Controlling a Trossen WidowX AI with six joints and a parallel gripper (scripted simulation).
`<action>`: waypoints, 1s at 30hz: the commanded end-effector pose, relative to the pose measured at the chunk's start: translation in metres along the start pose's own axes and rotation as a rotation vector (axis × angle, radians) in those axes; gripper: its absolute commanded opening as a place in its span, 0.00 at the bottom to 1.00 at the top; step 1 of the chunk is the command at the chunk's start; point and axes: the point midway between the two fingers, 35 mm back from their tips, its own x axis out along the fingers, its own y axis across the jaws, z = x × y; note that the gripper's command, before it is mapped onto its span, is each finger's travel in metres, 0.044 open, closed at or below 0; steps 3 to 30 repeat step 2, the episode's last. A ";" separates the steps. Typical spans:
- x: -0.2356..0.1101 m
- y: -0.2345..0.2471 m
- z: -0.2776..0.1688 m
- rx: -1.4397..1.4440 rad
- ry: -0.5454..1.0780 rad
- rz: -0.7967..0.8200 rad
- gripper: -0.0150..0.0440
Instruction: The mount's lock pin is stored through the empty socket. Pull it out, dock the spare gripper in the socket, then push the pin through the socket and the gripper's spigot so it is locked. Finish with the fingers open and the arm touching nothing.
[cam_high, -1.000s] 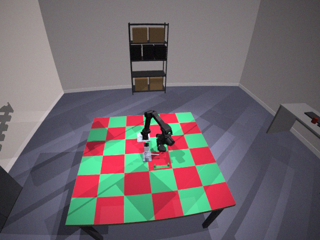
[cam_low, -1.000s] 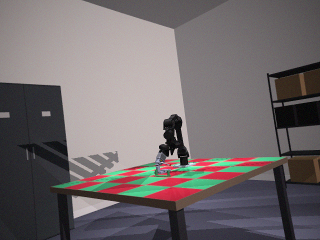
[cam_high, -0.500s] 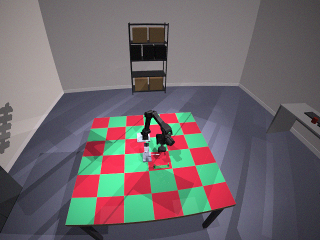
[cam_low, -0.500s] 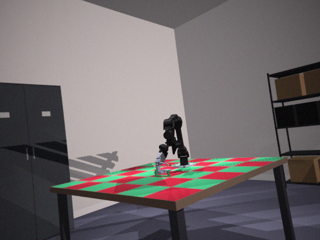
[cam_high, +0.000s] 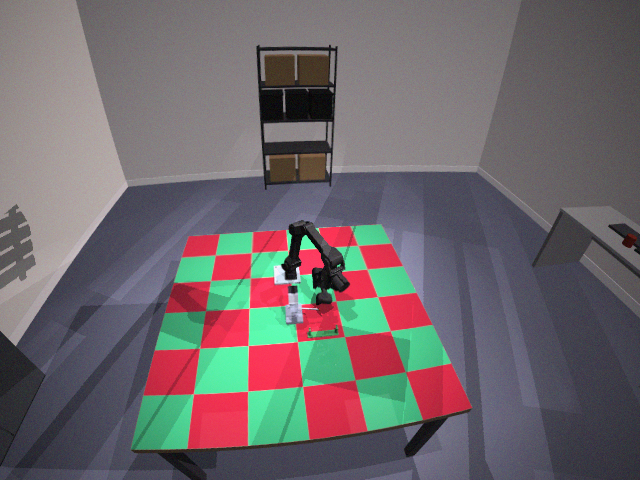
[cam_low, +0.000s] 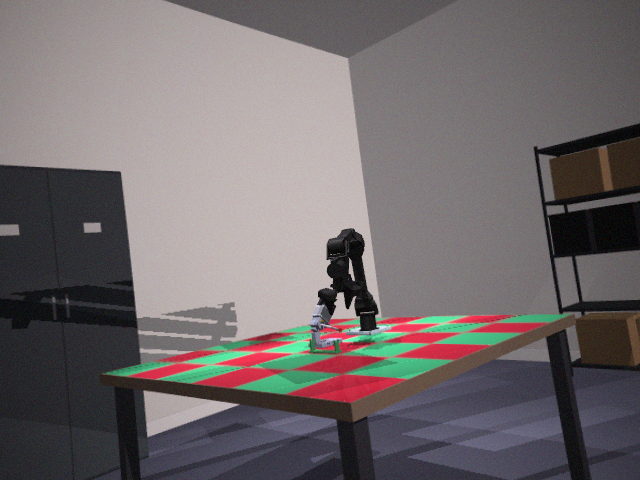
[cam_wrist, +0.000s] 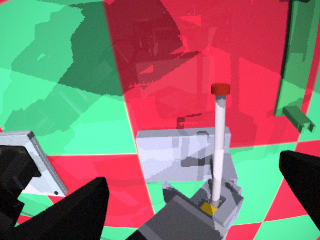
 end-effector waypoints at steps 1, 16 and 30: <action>0.000 0.000 0.000 -0.003 0.000 0.000 1.00; 0.000 0.000 0.000 -0.003 0.000 0.000 1.00; 0.000 0.000 0.000 -0.003 0.000 0.000 1.00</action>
